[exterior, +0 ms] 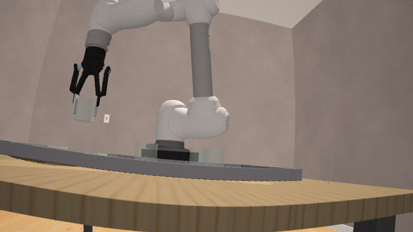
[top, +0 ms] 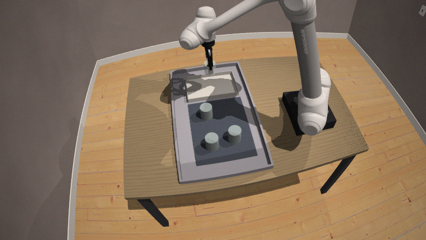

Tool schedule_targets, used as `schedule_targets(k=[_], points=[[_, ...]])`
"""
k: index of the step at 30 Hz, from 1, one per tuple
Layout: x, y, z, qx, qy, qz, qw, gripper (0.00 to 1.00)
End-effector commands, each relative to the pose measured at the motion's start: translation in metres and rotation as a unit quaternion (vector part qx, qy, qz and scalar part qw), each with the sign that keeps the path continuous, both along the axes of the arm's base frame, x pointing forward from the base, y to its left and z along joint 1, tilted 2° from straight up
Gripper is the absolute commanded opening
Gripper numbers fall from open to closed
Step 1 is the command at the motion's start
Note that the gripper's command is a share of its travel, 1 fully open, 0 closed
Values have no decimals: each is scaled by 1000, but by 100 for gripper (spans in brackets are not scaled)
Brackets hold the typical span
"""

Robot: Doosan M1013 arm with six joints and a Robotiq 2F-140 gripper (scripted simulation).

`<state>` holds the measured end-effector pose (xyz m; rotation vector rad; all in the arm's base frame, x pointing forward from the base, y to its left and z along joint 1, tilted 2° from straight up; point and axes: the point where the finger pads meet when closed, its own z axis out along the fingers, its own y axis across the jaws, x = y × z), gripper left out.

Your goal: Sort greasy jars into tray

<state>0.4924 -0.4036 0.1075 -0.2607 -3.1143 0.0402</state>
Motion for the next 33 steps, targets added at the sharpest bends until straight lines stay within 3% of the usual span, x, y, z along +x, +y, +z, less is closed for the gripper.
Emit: schedule_targets(k=[1, 33], points=[[-1, 0, -13, 1, 0, 3, 1000, 0], [-2, -2, -86, 1, 0, 3, 1000, 0]])
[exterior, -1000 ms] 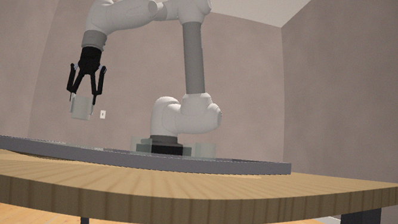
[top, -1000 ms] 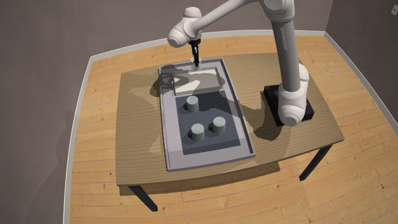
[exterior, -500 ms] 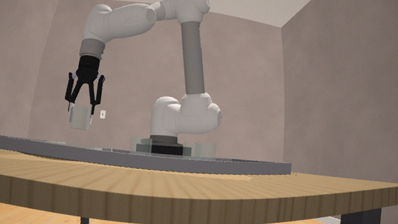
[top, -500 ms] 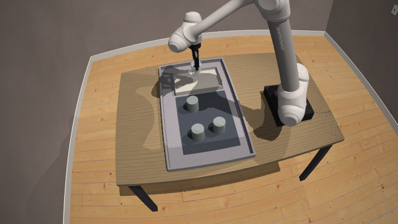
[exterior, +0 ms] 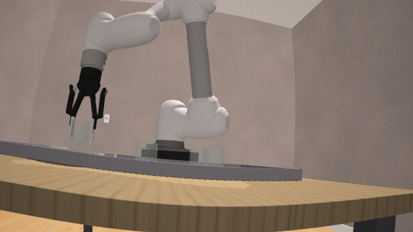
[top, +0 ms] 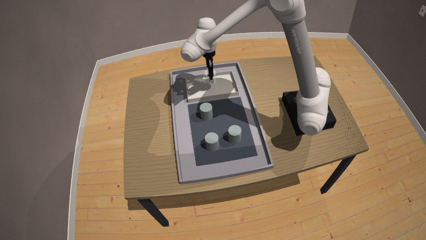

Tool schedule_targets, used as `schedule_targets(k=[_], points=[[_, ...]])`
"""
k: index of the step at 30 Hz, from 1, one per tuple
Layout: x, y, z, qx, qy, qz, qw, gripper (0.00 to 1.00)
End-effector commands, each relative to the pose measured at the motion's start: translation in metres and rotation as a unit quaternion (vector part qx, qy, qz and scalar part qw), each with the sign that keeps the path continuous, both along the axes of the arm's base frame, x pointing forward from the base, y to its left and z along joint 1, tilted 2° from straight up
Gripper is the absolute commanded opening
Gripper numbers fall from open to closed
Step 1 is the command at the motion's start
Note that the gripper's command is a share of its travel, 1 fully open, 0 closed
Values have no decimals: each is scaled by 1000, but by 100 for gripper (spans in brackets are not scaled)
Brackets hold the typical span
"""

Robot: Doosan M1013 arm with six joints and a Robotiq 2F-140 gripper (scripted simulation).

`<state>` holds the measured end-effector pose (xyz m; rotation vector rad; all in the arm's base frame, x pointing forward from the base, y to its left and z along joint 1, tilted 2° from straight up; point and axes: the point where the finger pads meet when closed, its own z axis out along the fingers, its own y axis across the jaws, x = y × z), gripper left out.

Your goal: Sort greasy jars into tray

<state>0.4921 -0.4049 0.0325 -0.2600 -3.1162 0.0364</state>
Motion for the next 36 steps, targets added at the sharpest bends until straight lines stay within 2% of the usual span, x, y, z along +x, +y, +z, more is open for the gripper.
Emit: schedule_targets(k=[1, 36], points=[[-2, -1, -14, 0, 1, 2, 1000, 0], [-2, -1, -44, 0, 1, 2, 1000, 0]])
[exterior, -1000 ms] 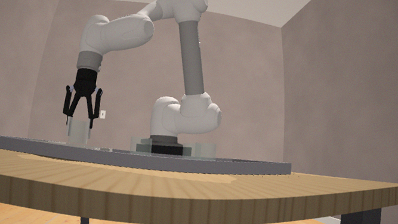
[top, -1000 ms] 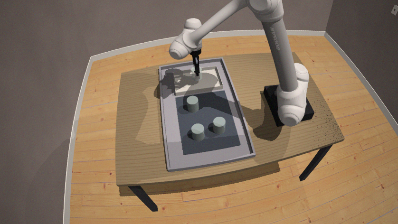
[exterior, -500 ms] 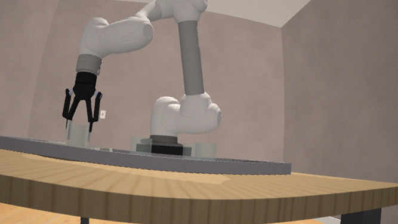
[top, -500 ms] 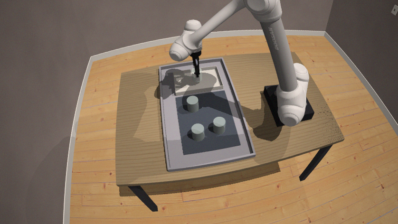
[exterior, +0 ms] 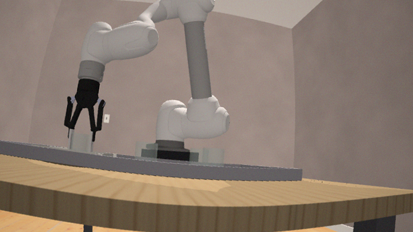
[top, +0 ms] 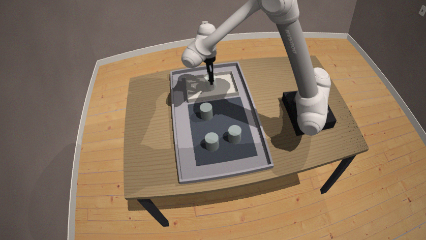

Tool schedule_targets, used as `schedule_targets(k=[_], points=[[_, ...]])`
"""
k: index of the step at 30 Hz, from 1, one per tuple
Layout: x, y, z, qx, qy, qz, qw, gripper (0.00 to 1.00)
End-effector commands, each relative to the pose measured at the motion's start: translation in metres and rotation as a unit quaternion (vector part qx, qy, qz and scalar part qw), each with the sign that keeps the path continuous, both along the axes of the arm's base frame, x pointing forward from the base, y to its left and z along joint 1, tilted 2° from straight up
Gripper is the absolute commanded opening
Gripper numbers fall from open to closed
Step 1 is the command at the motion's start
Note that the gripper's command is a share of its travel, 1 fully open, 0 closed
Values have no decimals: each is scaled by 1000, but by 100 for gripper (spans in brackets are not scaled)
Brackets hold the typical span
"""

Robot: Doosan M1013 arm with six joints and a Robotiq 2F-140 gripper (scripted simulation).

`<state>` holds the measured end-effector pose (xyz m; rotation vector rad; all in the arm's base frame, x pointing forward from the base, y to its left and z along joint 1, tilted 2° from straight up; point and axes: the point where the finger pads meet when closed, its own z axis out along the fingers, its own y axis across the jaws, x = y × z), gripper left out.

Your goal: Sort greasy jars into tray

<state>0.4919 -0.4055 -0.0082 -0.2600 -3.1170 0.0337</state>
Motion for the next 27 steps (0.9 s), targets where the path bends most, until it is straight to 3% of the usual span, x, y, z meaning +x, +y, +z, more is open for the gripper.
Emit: schedule_targets(k=[1, 2, 3, 24, 27], points=[[-2, -1, -3, -1, 1, 2, 1000, 0], [-2, -1, -3, -1, 1, 2, 1000, 0], [-2, -1, -3, -1, 1, 2, 1000, 100], [-2, -1, -3, -1, 1, 2, 1000, 100], [-2, -1, 8, -1, 1, 2, 1000, 100]])
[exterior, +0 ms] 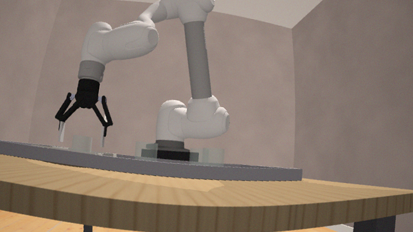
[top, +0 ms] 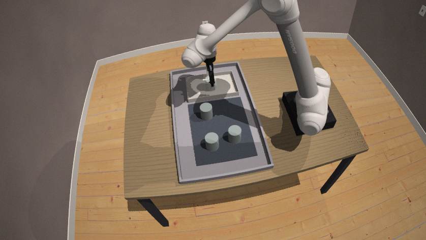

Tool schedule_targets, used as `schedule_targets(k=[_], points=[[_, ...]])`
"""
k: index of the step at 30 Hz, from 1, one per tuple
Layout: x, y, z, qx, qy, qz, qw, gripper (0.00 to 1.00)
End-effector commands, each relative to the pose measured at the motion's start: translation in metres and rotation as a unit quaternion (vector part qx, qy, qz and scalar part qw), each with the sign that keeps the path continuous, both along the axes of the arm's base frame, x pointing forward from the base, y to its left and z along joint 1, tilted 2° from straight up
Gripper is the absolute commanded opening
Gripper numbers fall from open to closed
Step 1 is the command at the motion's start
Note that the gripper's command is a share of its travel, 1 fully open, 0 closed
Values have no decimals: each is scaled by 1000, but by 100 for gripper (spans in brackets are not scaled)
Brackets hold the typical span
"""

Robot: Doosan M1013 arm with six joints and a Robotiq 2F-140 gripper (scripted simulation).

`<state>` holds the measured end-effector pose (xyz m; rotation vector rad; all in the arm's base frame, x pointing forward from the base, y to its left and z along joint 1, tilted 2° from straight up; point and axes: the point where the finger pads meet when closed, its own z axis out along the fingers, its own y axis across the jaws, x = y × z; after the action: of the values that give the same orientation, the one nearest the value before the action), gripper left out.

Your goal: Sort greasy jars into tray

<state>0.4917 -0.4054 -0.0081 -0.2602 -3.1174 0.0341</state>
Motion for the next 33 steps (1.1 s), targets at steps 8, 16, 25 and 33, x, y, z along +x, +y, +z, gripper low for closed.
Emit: schedule_targets(k=[8, 16, 25, 33], points=[[-1, 0, 40, -1, 1, 2, 1000, 100], [-1, 1, 63, -1, 1, 2, 1000, 100], [0, 1, 98, -1, 1, 2, 1000, 100], [0, 2, 110, -1, 1, 2, 1000, 100]])
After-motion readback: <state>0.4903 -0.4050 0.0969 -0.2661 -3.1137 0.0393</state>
